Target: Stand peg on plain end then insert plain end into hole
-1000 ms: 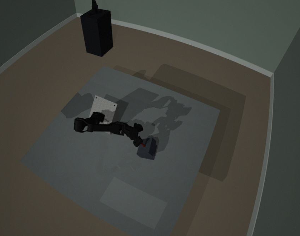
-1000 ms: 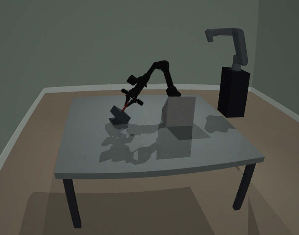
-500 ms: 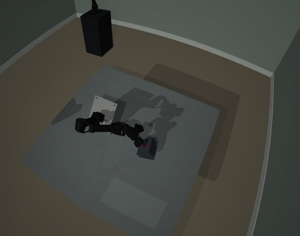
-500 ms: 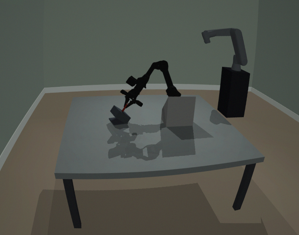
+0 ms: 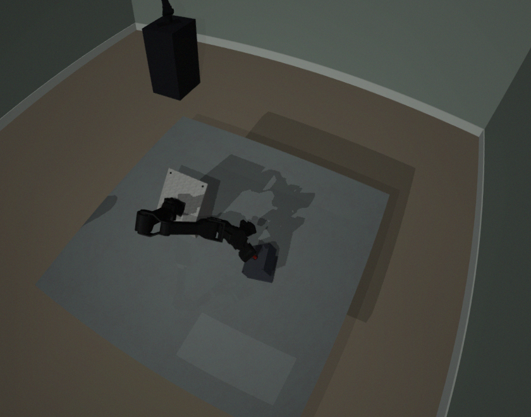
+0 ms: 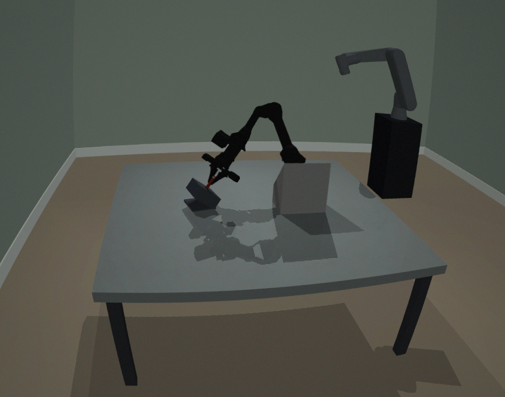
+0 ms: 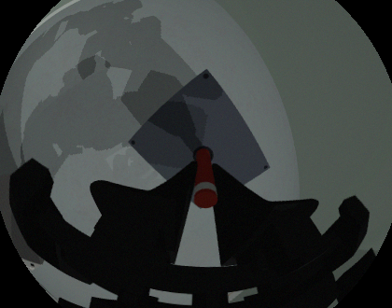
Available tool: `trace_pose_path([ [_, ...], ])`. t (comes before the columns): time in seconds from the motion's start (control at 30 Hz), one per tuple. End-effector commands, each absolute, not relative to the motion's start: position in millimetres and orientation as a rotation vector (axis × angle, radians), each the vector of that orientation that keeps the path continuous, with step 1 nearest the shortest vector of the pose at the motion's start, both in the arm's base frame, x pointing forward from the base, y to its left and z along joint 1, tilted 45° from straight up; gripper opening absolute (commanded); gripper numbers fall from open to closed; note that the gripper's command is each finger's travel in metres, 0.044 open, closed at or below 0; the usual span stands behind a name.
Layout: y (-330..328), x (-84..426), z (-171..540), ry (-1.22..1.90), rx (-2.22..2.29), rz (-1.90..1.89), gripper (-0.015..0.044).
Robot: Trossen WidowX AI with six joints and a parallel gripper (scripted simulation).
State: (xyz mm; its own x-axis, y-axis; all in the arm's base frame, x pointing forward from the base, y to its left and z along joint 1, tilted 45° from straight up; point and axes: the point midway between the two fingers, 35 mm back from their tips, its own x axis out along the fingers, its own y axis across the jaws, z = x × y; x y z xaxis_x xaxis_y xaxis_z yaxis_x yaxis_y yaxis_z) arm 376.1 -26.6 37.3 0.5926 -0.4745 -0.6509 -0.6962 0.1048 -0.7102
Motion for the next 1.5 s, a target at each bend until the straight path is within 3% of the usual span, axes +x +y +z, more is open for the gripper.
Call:
trace_pose_path([
  [0.0, -27.1, 378.5, 34.3, 1.022, -1.539, 0.223, 0.0000],
  [0.73, -30.2, 380.5, 32.1, 1.026, -1.538, 0.216, 0.0000],
  [1.27, -28.8, 379.4, 33.7, 1.026, -1.537, 0.216, 0.0420],
  [1.47, -24.1, 375.4, 39.2, 1.026, -1.537, 0.219, 0.0440],
])
